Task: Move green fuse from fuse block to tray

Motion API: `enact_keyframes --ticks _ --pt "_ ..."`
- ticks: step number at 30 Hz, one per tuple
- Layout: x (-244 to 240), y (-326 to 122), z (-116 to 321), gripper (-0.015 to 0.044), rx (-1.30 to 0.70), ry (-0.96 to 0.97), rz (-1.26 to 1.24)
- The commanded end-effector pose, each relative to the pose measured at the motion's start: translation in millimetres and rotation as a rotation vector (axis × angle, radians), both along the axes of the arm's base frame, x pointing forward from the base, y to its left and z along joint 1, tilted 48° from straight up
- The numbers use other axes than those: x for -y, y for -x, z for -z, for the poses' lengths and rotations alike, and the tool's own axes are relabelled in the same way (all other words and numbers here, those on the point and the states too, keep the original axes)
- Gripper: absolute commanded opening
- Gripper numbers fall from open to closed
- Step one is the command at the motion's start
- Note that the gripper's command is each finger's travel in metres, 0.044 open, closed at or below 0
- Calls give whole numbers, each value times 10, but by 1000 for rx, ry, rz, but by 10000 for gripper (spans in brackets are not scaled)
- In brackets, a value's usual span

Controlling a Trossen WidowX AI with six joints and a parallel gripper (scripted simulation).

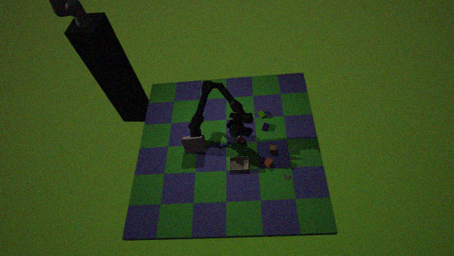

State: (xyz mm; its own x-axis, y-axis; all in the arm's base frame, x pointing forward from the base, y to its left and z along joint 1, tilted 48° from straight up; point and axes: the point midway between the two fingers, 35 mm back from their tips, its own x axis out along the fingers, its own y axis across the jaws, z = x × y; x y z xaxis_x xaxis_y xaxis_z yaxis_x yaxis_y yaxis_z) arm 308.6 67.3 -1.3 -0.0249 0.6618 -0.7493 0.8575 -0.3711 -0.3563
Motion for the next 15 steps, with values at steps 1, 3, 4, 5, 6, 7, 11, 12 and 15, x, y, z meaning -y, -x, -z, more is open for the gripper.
enact_keyframes --ticks 1,3,4,5,6,7,11,12,15 --pt "-61 435 -163 74 -168 -93 15" --pt "-61 435 -163 74 -168 -93 15" --pt "-61 435 -163 74 -168 -93 15" --pt "-61 435 -163 74 -168 -93 15" --pt "-61 435 -163 74 -168 -93 15" --pt "-61 435 -163 74 -168 -93 15" --pt "-73 434 -152 74 -168 -93 15" --pt "-79 434 -147 74 -168 -93 15" --pt "-101 433 -128 74 -168 -93 15"
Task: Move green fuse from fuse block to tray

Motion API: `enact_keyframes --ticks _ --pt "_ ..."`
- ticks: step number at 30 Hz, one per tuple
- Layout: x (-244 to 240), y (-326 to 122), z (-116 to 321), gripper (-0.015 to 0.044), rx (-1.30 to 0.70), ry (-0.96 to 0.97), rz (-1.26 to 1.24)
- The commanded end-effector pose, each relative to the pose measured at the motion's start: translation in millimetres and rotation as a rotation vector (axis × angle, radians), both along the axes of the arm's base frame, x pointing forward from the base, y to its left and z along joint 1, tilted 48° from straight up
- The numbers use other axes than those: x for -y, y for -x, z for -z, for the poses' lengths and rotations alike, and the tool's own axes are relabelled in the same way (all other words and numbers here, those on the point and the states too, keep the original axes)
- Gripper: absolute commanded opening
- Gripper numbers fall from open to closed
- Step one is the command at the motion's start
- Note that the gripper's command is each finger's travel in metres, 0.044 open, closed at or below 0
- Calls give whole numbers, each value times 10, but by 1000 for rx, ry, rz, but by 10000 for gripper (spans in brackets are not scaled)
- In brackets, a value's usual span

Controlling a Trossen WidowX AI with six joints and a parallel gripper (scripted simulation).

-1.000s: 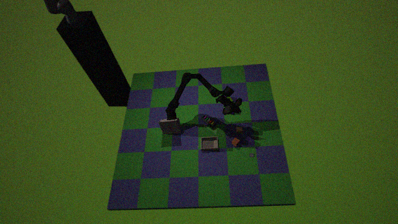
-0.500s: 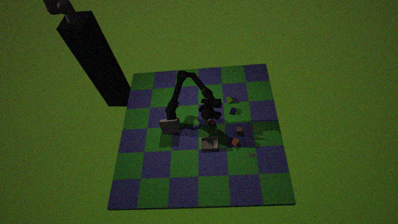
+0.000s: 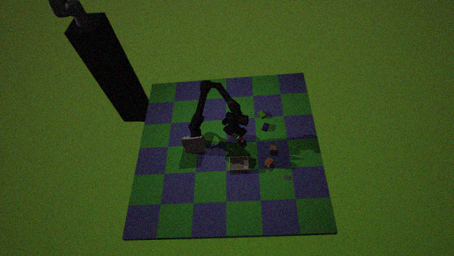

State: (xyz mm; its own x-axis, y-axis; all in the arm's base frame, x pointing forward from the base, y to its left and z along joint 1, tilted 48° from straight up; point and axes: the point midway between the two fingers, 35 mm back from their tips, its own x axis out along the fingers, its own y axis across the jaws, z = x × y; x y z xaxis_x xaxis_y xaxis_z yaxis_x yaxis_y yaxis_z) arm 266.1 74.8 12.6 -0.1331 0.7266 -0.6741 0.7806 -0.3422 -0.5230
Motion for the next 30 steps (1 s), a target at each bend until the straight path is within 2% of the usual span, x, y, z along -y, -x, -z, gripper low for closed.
enact_keyframes --ticks 1,30 --pt "-34 9 17 74 -4 -4 2" --pt "-223 22 179 74 -4 -5 2"
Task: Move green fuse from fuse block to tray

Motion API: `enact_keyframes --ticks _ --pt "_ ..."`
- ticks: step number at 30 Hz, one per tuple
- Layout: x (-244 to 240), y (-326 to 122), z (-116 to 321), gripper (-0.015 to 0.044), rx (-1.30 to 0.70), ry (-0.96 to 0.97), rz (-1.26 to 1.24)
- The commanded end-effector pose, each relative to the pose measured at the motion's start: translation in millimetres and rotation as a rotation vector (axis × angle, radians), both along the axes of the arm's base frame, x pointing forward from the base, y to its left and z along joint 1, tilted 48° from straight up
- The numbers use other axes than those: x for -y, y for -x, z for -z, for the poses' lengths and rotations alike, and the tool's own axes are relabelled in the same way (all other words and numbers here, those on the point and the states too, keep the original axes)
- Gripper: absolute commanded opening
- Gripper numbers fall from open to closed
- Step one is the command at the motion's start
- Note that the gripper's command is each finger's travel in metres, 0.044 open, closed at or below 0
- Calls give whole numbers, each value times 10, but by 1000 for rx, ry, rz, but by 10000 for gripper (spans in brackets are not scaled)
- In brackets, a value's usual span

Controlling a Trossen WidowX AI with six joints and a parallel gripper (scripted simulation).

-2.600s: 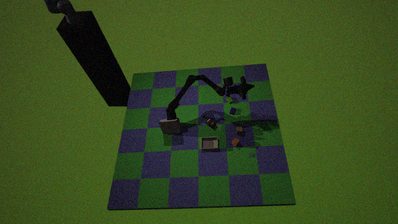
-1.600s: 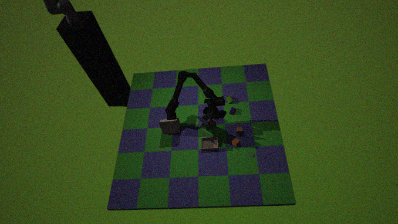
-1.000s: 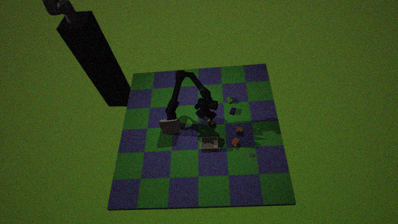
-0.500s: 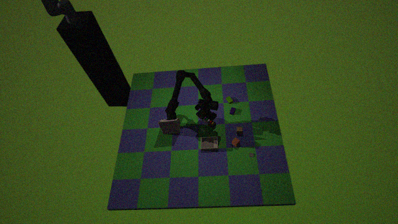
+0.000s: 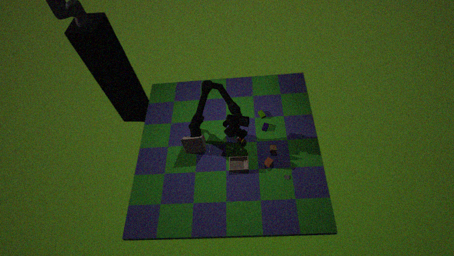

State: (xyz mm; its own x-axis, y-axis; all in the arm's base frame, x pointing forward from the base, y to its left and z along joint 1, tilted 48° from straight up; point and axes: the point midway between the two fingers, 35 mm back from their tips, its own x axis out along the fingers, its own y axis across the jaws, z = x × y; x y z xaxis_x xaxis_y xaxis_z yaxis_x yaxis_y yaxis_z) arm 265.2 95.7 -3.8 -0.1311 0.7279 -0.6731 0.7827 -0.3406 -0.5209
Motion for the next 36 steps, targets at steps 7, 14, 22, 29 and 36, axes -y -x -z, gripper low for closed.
enact_keyframes --ticks 7,14,22,29,36 --pt "-31 15 32 74 -8 -3 3" --pt "-78 24 74 74 -8 -4 3" --pt "-79 20 74 67 -3 -1 0" --pt "-79 20 74 21 -3 -1 0" --pt "-77 20 72 0 -3 -1 0"
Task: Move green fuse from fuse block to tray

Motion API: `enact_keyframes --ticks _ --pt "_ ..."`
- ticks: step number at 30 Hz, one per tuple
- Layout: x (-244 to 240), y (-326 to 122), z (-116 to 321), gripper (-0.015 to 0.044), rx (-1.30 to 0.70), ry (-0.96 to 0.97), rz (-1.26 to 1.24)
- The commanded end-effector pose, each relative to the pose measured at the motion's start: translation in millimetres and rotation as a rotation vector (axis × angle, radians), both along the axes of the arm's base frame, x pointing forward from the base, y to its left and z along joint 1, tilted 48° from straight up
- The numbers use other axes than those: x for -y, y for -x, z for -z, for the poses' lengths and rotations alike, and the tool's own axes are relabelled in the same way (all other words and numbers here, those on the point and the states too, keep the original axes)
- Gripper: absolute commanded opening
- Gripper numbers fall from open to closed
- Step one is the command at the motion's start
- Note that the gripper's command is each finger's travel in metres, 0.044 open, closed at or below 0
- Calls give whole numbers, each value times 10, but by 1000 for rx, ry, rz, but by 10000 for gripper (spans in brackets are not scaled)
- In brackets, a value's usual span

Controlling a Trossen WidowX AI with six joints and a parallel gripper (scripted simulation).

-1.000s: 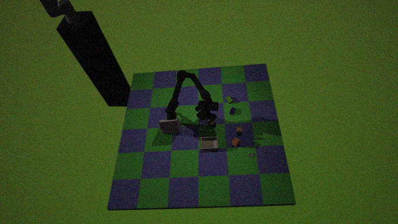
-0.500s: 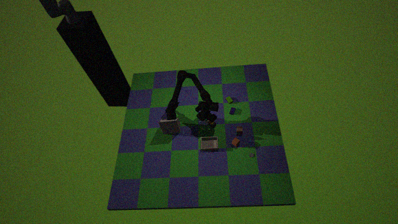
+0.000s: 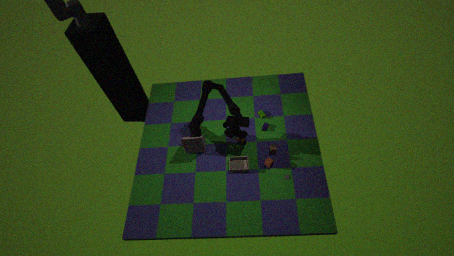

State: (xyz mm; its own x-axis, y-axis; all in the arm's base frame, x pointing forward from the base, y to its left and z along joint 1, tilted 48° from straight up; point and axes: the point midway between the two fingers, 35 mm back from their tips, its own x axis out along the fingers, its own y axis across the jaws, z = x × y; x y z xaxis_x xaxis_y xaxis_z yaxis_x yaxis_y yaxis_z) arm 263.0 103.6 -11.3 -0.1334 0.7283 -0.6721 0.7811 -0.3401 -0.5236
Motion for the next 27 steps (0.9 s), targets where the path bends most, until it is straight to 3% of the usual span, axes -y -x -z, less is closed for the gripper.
enact_keyframes --ticks 1,27 --pt "5 -3 -6 0 1 0 0" --pt "100 -26 -86 0 -1 1 1"
